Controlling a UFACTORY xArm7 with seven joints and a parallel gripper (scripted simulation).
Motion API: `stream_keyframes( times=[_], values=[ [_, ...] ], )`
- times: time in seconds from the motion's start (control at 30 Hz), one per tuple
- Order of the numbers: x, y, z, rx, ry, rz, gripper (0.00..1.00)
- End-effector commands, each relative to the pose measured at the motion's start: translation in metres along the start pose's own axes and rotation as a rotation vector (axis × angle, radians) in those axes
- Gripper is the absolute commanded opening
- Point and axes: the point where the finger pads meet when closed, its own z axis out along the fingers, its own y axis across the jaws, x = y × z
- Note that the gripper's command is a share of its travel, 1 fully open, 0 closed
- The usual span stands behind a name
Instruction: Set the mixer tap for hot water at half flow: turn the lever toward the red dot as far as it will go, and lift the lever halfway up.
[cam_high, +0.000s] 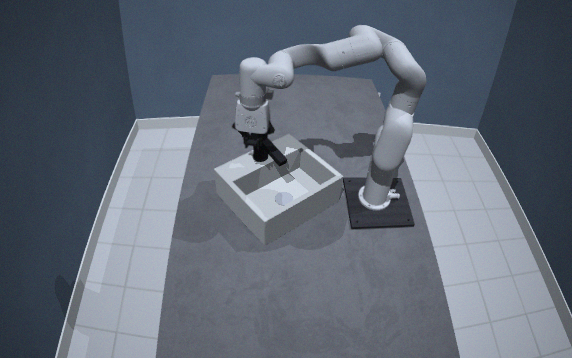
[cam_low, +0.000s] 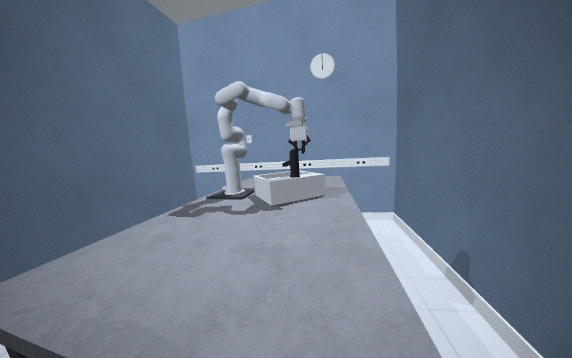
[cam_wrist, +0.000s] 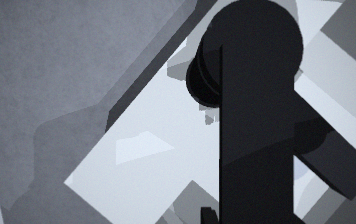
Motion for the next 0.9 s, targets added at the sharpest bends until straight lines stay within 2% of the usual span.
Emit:
stream_keyframes(
  times=[0.0,0.33,0.8,0.83,0.87],
  values=[
    [0.000,-0.001,-0.003,0.005,-0.001,0.000,0.00],
    [0.005,-0.001,-0.020,0.005,-0.001,0.000,0.00],
    [0.005,-0.001,-0.021,0.005,-0.001,0.000,0.00],
    [0.005,-0.001,-0.021,0.005,-0.001,0.000,0.70],
    [0.005,-0.001,-0.021,0.005,-0.001,0.000,0.70]
  ],
)
